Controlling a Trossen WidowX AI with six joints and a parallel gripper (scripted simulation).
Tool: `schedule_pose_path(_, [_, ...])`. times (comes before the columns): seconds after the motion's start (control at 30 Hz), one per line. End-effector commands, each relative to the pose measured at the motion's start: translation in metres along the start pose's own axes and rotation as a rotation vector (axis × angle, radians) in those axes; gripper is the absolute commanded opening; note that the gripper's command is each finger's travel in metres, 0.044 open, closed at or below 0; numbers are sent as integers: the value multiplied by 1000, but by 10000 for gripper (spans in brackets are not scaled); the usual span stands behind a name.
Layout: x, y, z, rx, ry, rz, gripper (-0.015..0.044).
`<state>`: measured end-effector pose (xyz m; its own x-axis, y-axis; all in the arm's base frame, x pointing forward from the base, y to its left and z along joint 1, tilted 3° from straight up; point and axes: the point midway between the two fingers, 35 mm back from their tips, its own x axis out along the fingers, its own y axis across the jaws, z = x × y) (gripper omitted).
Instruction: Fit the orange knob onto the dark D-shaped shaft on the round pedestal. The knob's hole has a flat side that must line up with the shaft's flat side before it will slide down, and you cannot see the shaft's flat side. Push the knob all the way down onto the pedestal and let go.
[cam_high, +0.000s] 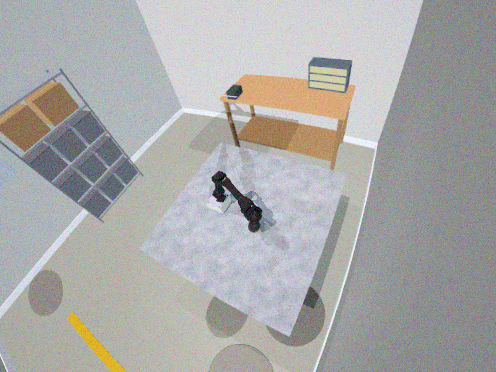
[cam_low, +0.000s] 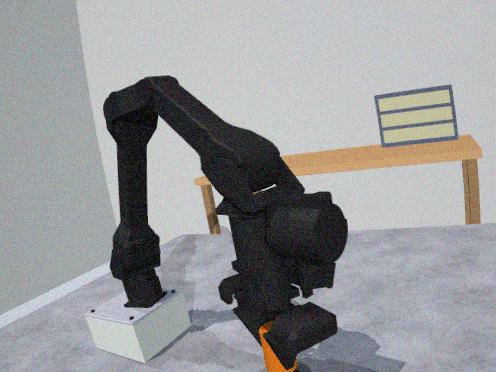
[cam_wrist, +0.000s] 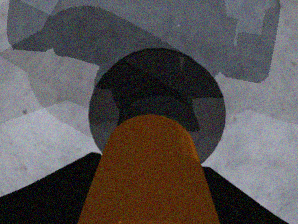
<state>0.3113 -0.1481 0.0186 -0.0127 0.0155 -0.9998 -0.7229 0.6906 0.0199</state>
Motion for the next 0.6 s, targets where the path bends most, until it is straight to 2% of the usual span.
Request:
schedule_pose_path(0.0, [0,-2,0,-7,1,-5,0])
schedule_pose_path(0.57, [3,-1,1,-7,1,-5,0])
